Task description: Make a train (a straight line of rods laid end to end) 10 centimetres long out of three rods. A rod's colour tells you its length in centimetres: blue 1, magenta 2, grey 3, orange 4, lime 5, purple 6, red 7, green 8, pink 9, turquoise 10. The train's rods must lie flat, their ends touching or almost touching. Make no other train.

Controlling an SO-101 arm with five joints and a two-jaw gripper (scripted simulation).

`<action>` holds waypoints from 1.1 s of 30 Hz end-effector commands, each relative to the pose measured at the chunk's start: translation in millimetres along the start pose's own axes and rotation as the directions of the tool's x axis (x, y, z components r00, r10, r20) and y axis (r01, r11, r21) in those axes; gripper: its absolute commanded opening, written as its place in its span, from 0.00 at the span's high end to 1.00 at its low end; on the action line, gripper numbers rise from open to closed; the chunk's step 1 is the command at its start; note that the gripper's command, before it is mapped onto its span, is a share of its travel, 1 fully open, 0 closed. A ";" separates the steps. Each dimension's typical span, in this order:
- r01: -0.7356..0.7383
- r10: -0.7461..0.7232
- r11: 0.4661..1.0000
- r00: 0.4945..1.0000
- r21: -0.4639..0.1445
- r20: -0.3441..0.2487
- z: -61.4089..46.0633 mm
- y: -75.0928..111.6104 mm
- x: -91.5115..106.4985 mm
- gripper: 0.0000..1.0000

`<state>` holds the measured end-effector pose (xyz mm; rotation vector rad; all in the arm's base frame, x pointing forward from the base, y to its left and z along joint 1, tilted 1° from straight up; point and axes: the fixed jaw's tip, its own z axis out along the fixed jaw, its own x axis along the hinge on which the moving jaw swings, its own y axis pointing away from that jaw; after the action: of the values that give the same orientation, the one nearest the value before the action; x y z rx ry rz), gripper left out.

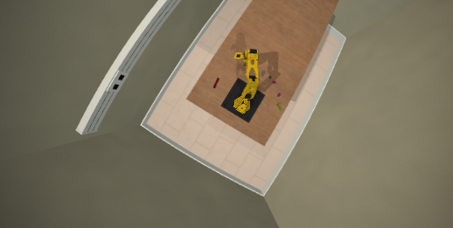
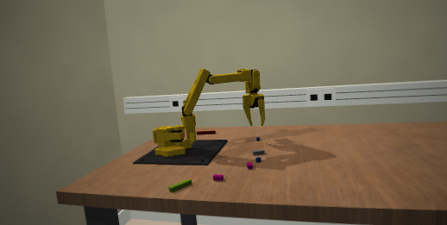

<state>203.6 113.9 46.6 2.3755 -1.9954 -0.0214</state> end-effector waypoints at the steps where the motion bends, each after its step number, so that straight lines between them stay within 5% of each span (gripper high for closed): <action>1: 0.001 -0.001 1.000 1.000 0.014 0.006 -4.3 0.0 -2.9 0.83; 14: 0.264 -0.264 0.964 0.965 0.015 -0.003 -3.6 20.9 -37.5 0.82; 18: 0.409 -0.409 0.912 0.912 0.014 -0.008 -2.9 35.5 -55.3 0.82; 28: 0.736 -0.735 0.677 0.677 0.007 -0.020 -0.3 80.9 -93.0 0.82; 31: 0.752 -0.751 0.659 0.659 0.007 -0.021 -0.1 83.8 -94.8 0.82; 33: 0.827 -0.827 0.562 0.562 0.004 -0.024 0.9 99.3 -103.2 0.82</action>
<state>106.3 191.2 47.7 2.9781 -0.8539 -0.0135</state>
